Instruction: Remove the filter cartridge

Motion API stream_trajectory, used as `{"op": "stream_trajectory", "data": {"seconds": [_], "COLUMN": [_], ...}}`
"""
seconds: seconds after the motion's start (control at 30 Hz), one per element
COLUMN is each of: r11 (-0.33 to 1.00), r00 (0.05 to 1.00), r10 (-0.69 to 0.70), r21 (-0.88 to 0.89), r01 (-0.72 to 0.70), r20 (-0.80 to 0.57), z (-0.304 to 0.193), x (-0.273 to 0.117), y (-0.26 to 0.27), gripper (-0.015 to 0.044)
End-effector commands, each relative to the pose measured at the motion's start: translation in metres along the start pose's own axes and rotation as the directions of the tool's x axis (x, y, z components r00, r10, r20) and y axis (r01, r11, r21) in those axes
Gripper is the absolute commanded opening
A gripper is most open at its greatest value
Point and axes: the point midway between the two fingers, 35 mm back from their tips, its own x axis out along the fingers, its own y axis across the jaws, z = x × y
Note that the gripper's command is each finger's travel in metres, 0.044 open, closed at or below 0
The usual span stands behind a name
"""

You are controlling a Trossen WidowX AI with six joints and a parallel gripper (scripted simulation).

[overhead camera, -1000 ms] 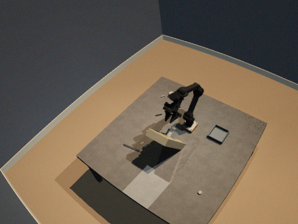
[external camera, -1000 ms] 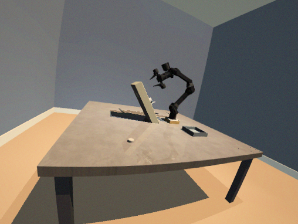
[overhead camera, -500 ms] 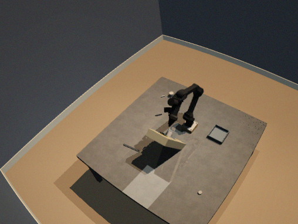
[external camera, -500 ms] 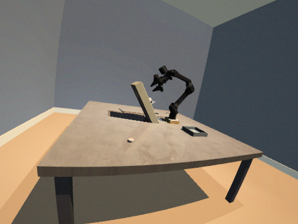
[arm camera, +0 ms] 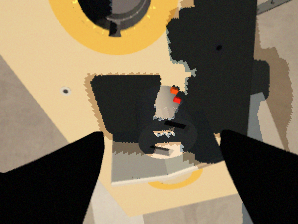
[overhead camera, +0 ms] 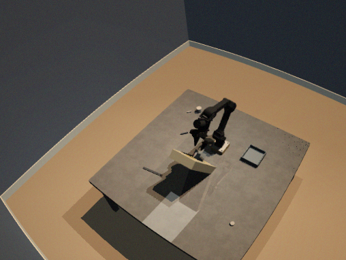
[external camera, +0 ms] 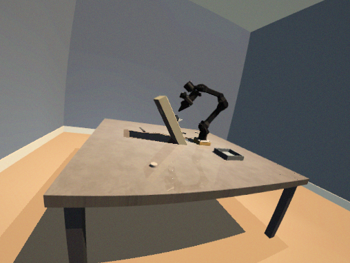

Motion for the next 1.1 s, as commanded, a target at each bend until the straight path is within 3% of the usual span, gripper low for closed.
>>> {"op": "stream_trajectory", "data": {"seconds": [0.0,1.07], "r11": [0.966,0.966], "r00": [0.998,0.998], "r10": [-0.016,-0.016], "r21": [-0.26,-0.26], "r01": [-0.001,-0.001], "r20": [-0.065,-0.062], "z": [-0.014,-0.017], "x": [0.01,0.055], "y": [-0.005,-0.005], "gripper": [0.0305,0.0305]}}
